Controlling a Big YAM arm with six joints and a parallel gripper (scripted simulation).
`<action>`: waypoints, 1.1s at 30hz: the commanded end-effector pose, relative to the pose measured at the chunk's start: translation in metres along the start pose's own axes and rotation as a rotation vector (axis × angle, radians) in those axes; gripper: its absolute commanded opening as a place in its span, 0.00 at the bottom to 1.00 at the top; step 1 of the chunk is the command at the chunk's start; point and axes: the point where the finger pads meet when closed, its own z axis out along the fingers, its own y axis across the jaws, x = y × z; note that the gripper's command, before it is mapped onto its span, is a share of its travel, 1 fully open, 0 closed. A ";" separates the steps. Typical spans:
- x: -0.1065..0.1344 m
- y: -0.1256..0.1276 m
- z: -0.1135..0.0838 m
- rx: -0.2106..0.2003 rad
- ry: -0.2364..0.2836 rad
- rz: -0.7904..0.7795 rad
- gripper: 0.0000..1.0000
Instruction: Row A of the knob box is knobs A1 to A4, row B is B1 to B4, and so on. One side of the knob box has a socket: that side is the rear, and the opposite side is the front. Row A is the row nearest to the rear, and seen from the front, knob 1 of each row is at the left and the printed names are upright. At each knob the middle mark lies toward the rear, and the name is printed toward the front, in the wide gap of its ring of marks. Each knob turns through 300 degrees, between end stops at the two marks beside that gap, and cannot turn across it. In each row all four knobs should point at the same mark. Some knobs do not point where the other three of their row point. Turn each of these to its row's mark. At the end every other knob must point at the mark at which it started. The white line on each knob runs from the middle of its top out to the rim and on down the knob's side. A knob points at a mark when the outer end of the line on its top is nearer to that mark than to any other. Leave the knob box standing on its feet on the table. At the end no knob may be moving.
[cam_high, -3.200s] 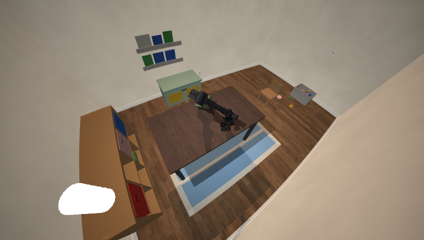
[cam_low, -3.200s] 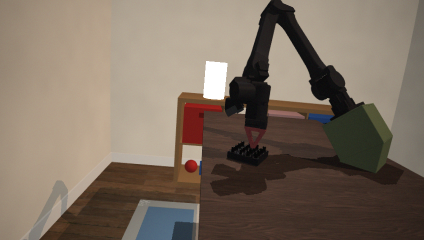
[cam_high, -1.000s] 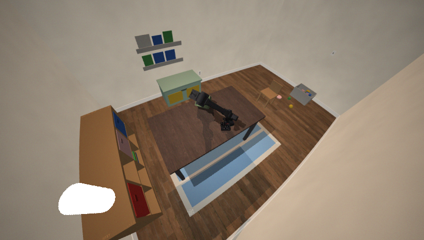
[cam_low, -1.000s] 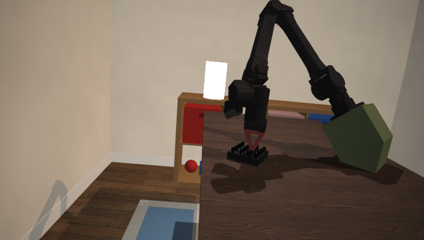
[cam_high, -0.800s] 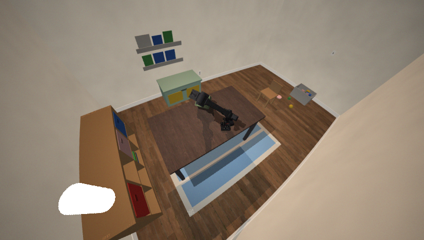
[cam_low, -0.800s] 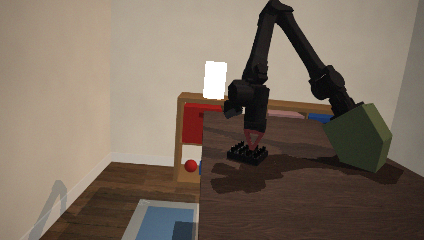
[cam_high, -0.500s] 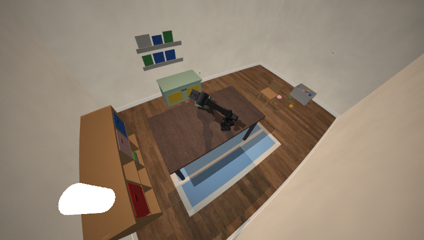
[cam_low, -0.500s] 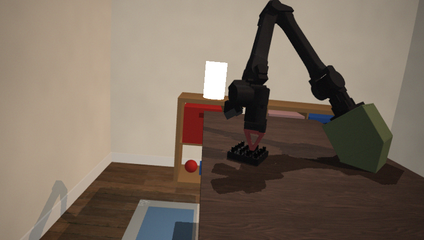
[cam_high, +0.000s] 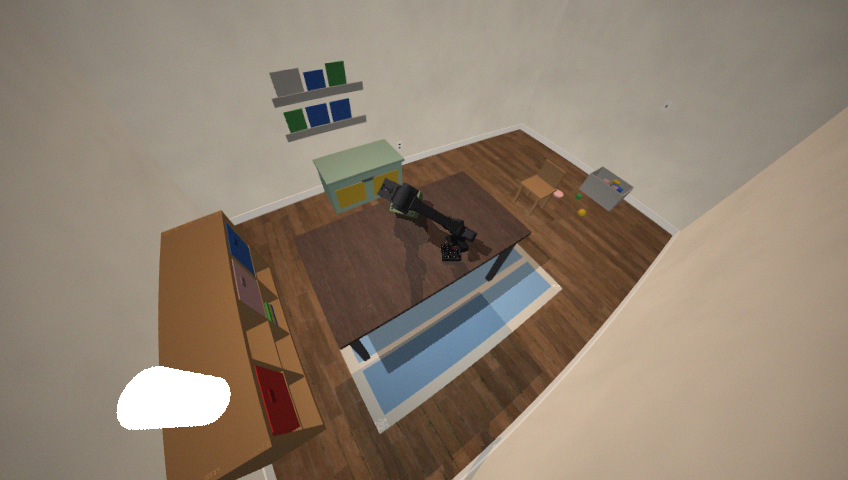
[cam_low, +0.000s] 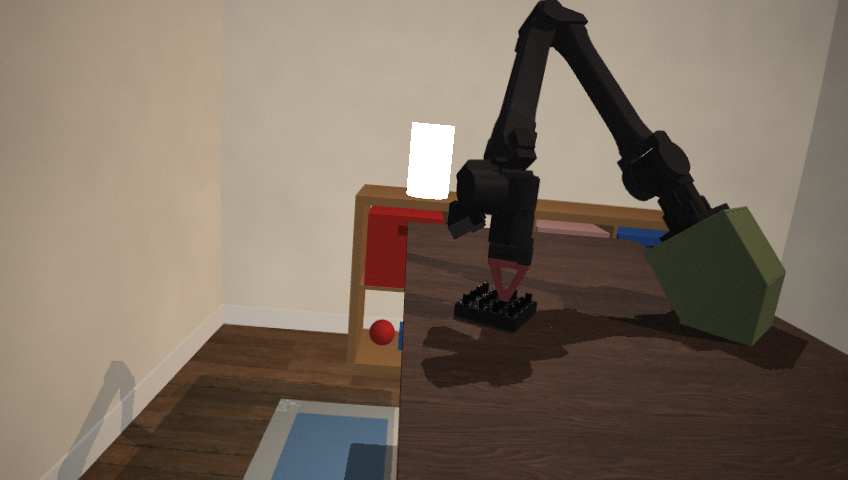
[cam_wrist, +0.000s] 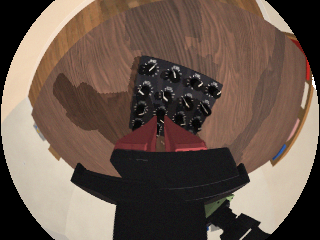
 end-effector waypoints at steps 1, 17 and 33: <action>0.003 -0.008 0.009 0.013 0.014 -0.023 0.08; 0.003 -0.008 0.009 0.011 0.015 -0.251 0.08; 0.003 -0.007 0.009 0.006 0.017 -0.618 0.08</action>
